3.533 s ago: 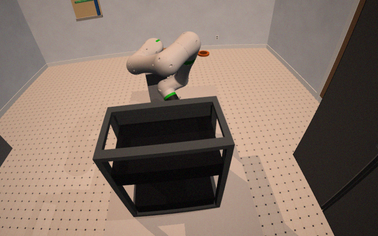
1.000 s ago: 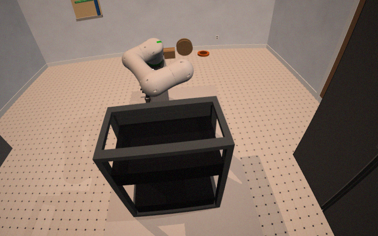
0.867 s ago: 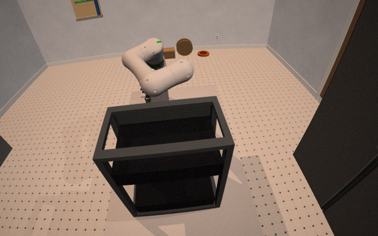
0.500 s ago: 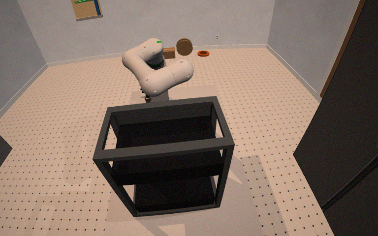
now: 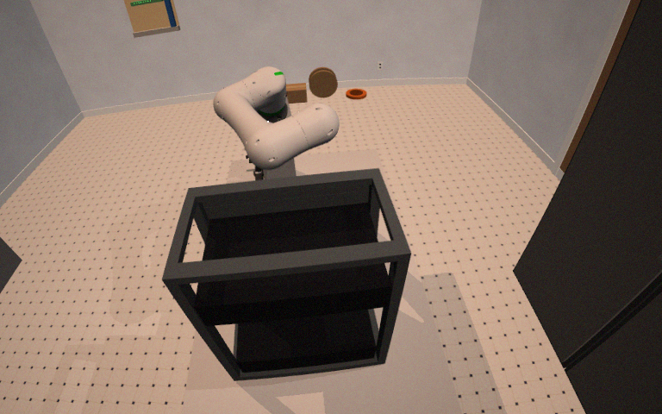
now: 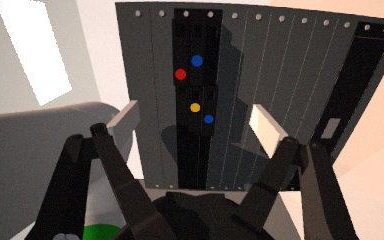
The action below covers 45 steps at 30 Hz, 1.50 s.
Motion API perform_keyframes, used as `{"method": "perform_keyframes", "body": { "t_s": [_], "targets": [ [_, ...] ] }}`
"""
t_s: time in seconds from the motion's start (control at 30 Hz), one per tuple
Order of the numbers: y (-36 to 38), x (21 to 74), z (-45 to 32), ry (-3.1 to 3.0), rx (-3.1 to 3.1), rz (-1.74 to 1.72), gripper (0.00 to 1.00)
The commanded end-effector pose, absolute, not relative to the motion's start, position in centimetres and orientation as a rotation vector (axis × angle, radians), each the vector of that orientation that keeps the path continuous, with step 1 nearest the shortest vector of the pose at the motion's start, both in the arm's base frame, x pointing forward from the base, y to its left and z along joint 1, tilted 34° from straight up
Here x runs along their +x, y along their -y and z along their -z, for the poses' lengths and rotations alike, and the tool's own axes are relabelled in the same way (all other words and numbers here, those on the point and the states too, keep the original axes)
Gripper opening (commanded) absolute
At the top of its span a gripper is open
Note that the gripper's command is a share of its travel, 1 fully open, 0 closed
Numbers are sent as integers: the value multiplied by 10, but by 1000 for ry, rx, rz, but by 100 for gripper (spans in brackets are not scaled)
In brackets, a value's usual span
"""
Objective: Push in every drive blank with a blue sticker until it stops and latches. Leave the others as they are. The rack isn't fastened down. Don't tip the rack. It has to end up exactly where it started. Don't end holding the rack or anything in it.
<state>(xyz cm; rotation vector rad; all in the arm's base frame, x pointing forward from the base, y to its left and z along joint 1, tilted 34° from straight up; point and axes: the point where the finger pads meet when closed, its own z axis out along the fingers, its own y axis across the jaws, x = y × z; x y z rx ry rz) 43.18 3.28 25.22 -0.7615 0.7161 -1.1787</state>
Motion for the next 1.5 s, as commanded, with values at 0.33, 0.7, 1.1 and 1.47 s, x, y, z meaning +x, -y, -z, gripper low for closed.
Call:
{"method": "perform_keyframes", "body": {
  "t_s": [0.33,0.7,1.1,1.47],
  "targets": [
    [-33,432,-252,-716,-762,1179,100],
    [-47,435,-253,-715,-761,1180,100],
    [-98,447,-254,-715,-761,1180,100],
    [-105,449,-255,-715,-761,1180,100]
  ]
}}
